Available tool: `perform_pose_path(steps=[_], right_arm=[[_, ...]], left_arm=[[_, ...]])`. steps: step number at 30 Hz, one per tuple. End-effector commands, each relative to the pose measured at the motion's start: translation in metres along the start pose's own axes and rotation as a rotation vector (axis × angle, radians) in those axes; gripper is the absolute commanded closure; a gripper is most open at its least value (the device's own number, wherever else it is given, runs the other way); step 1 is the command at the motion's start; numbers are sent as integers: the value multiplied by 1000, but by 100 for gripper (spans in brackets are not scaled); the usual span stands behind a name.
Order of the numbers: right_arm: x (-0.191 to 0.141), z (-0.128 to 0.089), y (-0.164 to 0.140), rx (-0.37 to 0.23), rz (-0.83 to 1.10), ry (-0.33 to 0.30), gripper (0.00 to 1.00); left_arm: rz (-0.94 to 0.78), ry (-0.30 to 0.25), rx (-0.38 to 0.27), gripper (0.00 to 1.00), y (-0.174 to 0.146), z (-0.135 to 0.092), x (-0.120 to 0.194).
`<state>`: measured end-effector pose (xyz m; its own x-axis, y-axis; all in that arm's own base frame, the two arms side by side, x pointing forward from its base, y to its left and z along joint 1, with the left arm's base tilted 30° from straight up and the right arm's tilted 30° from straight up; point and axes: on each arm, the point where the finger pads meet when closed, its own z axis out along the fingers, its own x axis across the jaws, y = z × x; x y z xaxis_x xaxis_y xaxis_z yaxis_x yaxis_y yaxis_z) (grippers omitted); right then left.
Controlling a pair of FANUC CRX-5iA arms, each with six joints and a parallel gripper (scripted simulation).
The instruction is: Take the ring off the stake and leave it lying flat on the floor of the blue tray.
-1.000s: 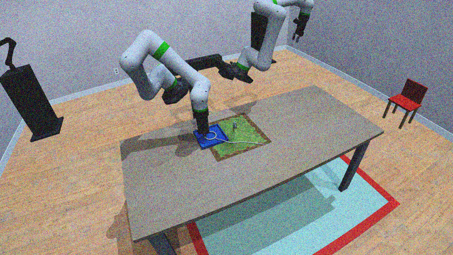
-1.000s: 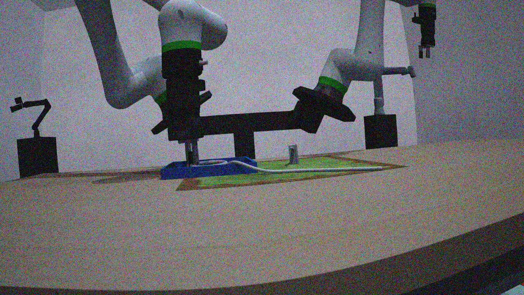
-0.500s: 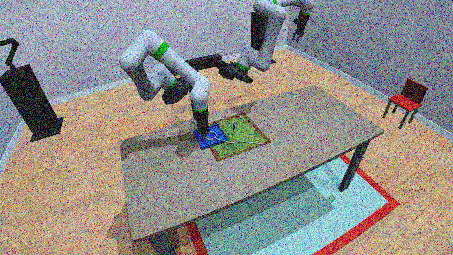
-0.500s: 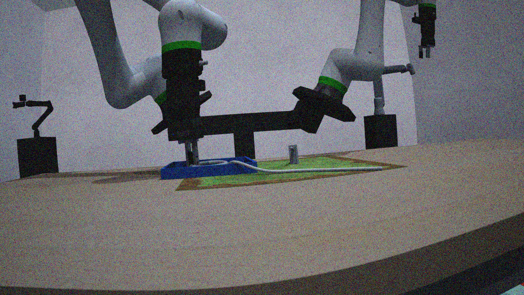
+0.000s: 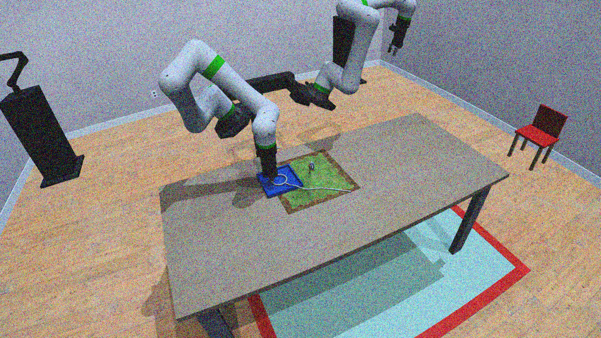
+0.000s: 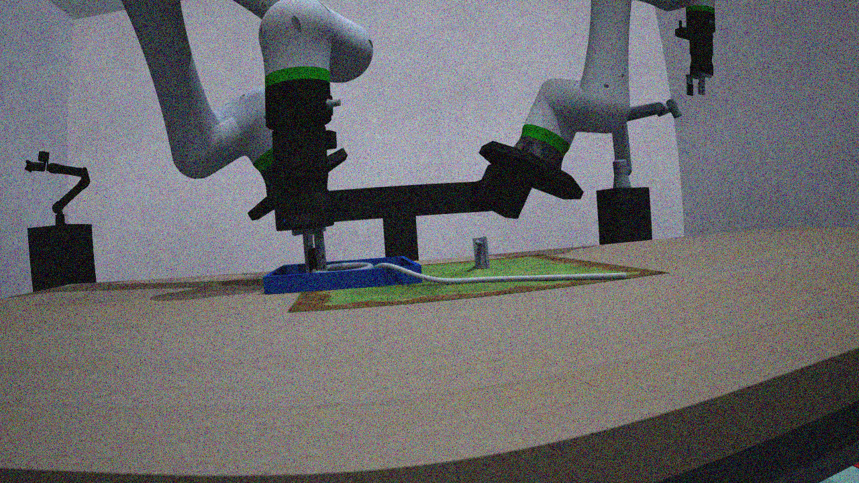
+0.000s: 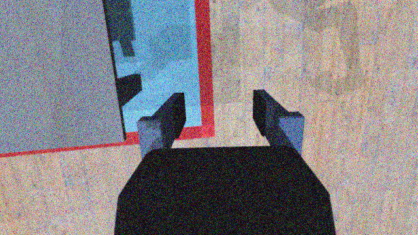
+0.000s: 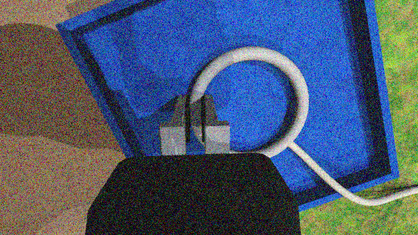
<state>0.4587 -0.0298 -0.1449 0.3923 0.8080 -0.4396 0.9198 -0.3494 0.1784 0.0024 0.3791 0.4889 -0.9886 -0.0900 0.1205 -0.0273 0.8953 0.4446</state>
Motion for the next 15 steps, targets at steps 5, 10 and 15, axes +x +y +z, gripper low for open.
perform_pose_path(steps=[5, 10, 15], right_arm=[[1, -1, 1, -2, 0, 1, 100], [1, -1, 1, -2, 0, 1, 100], [1, 1, 0, -44, 0, 2, 100]], left_arm=[[0, 0, -2, 0, 0, -1, 0], [0, 0, -2, 0, 0, -1, 0], [0, 0, -2, 0, 0, -1, 0]])
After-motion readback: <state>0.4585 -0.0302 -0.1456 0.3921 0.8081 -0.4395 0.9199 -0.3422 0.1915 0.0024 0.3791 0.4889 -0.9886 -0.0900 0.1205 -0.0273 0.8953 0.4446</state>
